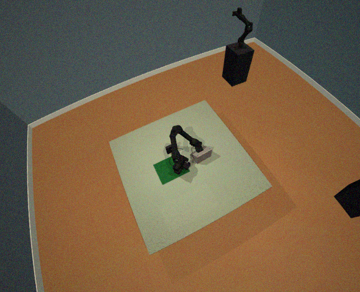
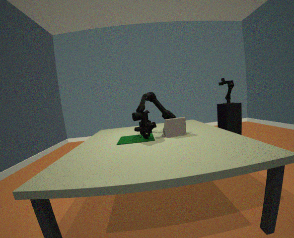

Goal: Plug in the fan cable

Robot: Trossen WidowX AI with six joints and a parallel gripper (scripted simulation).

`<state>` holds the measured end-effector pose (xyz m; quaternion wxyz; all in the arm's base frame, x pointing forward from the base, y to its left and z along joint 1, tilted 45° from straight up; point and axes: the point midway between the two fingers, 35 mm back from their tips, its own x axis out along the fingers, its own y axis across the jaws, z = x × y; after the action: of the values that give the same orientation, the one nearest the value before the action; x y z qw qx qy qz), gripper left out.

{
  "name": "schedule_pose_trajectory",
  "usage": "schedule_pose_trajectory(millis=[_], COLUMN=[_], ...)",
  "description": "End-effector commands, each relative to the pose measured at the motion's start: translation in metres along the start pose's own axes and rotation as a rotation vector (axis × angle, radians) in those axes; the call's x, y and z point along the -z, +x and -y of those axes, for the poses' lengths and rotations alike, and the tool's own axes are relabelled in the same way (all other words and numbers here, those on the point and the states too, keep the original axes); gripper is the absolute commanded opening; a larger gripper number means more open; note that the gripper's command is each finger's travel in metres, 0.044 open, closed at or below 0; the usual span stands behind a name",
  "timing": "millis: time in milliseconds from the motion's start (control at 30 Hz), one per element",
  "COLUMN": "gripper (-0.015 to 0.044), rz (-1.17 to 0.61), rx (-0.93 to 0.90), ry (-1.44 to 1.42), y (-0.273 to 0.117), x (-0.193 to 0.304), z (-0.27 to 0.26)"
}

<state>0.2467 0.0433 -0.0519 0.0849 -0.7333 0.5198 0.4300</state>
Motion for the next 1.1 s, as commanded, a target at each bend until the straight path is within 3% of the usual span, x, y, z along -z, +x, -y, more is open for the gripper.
schedule_pose_trajectory(millis=[0,133,233,467,667,1067], gripper=[0.0125,0.0020,0.0000,0.0000,0.0000,0.0000], rz=[0.000,0.000,0.000,-0.002,-0.002,0.000], rx=[0.000,0.000,0.000,-0.006,-0.005,-0.004], ry=[0.000,0.000,0.000,-0.008,0.015,0.422], y=[0.000,0.000,0.000,-0.050,-0.049,-0.050], x=[0.000,0.000,0.000,-0.001,0.000,0.020], z=[0.000,0.000,0.000,0.001,0.000,-0.009])
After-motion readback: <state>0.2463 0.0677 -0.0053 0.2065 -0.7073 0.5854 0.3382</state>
